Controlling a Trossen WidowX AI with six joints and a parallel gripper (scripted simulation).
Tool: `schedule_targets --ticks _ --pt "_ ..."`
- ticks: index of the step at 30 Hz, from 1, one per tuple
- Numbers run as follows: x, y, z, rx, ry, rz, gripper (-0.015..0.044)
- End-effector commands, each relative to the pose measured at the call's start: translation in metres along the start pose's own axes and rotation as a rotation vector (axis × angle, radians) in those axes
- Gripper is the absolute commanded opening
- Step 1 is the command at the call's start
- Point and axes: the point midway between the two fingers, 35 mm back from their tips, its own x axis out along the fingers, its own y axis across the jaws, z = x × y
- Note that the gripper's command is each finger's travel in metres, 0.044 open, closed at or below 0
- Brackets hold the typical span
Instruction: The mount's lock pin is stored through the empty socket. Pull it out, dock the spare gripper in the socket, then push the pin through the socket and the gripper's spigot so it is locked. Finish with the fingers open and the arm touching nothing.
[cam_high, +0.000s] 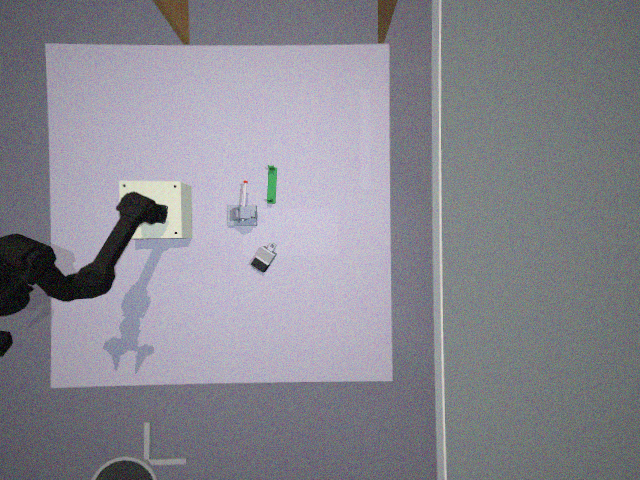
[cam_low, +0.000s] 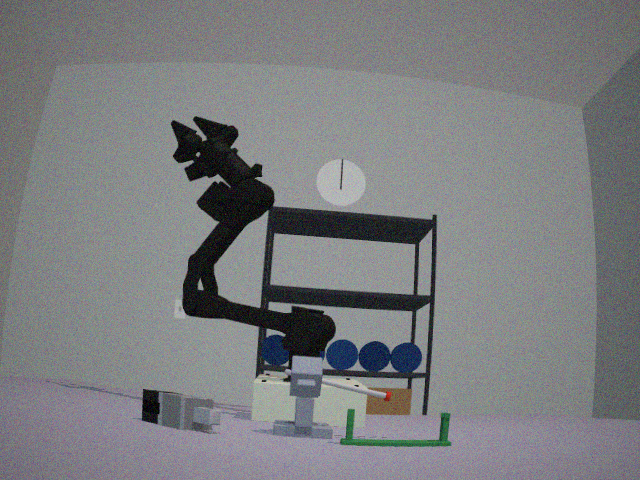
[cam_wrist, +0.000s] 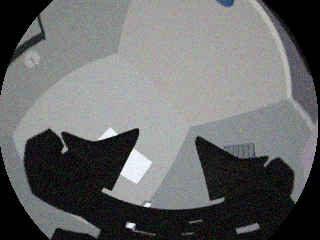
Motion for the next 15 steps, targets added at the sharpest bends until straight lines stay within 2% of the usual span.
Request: schedule_targets --ticks 1,4,10,15 --pt "0.0 0.002 -0.003 -0.006 0.007 0.005 0.0374" --pt "-0.005 0.021 -0.038 -0.09 0.11 0.073 0.03" --pt "-0.032 0.057 -0.13 -0.302 0.365 0.244 0.03" --pt "-0.07 0.071 -0.205 -0.481 0.58 0.389 0.03"
